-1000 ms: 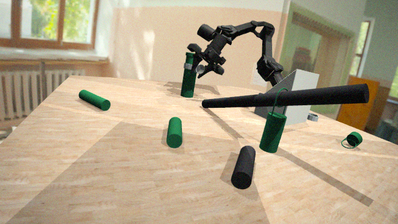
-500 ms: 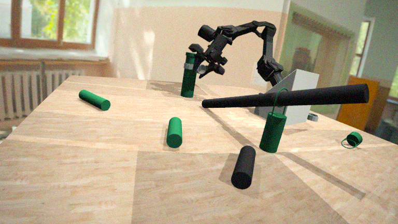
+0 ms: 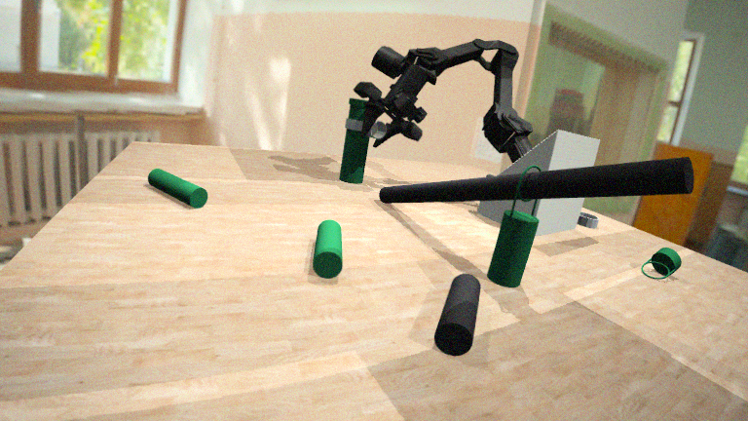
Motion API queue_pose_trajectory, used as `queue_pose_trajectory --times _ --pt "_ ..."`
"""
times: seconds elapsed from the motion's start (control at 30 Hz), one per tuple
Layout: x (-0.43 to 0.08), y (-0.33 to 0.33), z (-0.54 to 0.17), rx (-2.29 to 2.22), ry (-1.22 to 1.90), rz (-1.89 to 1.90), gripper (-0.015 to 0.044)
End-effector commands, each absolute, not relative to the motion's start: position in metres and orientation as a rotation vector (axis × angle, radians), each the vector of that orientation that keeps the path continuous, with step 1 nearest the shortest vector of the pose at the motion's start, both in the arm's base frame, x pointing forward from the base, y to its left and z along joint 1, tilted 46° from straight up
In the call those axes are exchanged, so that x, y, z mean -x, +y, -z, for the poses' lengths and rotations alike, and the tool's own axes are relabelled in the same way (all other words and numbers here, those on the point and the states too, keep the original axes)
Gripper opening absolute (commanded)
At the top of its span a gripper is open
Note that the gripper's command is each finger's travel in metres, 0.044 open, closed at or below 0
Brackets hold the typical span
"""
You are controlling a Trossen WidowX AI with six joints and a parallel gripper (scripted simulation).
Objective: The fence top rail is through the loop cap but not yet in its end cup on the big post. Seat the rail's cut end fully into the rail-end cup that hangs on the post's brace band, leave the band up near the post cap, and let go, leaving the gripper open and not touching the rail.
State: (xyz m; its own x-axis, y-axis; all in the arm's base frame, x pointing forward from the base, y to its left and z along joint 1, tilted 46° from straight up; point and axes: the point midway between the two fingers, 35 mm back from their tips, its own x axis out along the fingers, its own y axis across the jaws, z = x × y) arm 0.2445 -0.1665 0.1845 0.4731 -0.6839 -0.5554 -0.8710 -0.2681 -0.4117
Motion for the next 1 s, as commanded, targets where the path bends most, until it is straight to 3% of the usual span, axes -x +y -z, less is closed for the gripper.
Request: queue_pose_trajectory --times 0.0,0.1,0.67,0.97 --pt "-0.244 -0.167 -0.185 2.036 1.284 -0.350 0.0000" --pt "-0.244 -0.167 -0.185 2.036 1.284 -0.350 0.0000" --pt "-0.247 -0.152 -0.183 2.030 1.282 -0.362 0.0440" --pt "-0.250 -0.127 -0.182 2.030 1.280 -0.376 0.0440"
